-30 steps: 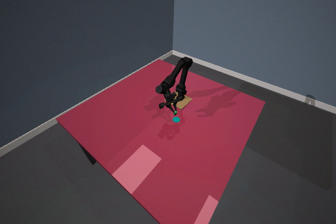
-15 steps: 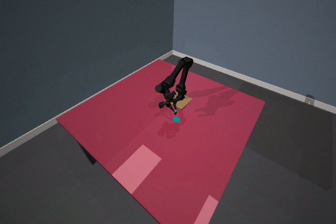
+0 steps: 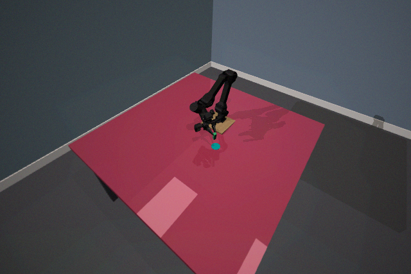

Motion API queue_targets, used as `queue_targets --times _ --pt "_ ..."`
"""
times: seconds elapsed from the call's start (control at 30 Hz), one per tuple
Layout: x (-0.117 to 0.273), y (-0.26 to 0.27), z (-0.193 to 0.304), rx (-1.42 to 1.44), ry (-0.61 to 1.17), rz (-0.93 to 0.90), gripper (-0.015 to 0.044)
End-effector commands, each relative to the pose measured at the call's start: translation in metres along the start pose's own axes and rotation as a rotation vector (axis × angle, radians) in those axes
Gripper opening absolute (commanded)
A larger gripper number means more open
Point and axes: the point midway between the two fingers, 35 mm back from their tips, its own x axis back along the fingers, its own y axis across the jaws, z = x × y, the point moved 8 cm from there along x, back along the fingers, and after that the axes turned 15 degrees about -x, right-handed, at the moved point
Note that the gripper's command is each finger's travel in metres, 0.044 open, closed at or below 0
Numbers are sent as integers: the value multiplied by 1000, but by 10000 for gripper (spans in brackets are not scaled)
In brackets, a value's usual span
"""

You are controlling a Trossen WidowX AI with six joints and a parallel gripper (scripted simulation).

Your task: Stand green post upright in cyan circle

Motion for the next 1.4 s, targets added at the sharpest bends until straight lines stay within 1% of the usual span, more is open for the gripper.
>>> queue_targets --times 0.0,1.37 --pt "3 1 2 6 -22 -11 23" --pt "26 13 29 118 -198 -110 23"
